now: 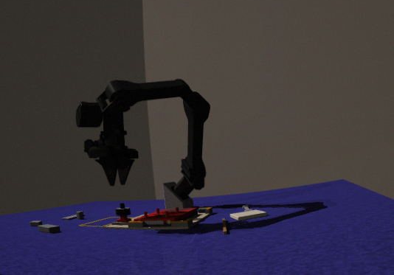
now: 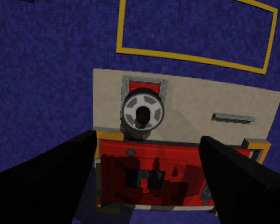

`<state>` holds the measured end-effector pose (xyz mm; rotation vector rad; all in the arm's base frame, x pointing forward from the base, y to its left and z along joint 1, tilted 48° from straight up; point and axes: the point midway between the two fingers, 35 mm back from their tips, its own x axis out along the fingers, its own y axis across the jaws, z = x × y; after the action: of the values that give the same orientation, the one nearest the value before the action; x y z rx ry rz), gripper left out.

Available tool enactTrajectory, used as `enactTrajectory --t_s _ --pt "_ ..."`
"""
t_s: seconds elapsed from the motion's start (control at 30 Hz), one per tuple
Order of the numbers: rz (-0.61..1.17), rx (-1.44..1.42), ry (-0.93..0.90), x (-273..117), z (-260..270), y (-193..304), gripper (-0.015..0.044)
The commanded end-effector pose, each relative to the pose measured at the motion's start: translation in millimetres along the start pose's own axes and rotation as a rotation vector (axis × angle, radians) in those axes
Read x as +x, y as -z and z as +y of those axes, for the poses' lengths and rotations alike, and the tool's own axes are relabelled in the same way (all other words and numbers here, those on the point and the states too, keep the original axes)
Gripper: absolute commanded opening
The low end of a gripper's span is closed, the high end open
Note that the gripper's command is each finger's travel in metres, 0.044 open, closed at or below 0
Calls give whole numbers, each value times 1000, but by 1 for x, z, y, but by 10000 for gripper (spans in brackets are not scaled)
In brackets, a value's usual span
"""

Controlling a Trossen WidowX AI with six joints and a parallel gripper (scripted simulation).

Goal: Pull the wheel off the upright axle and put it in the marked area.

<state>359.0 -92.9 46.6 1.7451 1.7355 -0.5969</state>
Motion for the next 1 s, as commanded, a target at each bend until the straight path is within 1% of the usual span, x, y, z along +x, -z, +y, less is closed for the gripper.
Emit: enactTrajectory --t_s 0.0,0.37,0.47,0.73,0.8,0.97 --pt "15 37 6 0 0 6 300" --pt "15 37 6 4 5 10 300" --pt "14 37 5 16 6 9 300" --pt "17 36 5 68 4 10 300" --pt "18 36 5 74 3 10 300" --pt "18 36 5 75 3 10 300"
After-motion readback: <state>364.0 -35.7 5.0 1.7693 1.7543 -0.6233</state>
